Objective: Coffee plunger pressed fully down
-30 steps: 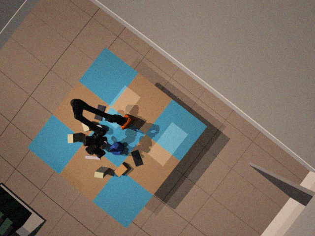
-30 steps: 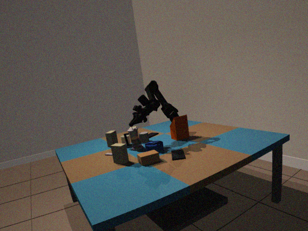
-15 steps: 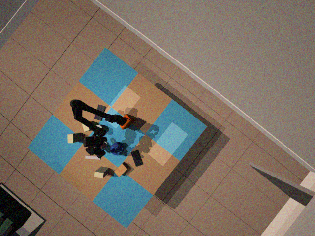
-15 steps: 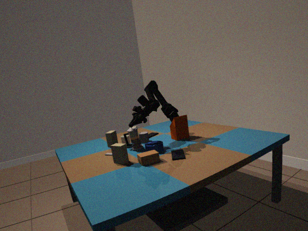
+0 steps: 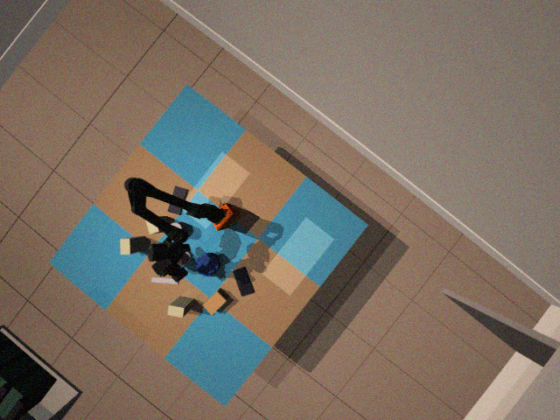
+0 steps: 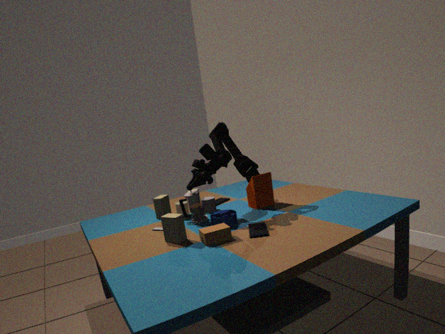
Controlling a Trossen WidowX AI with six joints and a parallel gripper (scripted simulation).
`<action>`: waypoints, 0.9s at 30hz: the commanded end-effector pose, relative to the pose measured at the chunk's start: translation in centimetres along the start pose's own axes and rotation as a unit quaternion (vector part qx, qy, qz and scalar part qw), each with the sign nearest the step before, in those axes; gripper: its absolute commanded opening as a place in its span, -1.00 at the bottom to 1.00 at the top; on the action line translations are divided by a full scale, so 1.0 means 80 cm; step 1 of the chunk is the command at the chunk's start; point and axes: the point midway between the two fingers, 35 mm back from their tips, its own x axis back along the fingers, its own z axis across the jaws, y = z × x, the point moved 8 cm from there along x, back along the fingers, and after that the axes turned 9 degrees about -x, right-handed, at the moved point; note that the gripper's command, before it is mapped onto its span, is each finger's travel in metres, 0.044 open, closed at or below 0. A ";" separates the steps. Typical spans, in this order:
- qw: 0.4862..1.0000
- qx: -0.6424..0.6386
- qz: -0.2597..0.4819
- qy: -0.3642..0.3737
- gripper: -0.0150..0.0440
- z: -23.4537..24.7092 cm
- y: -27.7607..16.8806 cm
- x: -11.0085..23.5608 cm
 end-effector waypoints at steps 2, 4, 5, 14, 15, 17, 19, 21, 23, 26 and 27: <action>1.000 0.001 0.001 0.000 0.01 0.000 -0.001 0.000; 1.000 0.001 0.001 0.000 0.19 0.000 -0.001 0.000; 1.000 0.001 0.001 0.000 0.27 0.000 -0.001 0.000; 1.000 0.001 0.001 0.000 1.00 0.000 -0.001 0.000; 1.000 0.001 0.001 0.000 1.00 0.000 -0.001 0.000; 1.000 0.000 0.002 0.001 1.00 0.001 0.001 0.001; 1.000 0.005 0.002 0.002 1.00 0.003 0.010 0.008; 1.000 0.003 0.006 0.003 1.00 0.006 0.024 0.020; 1.000 0.002 0.009 0.003 1.00 0.008 0.041 0.037; 1.000 0.003 0.009 0.000 1.00 0.004 0.067 0.069; 1.000 0.003 0.008 -0.001 1.00 0.002 0.070 0.075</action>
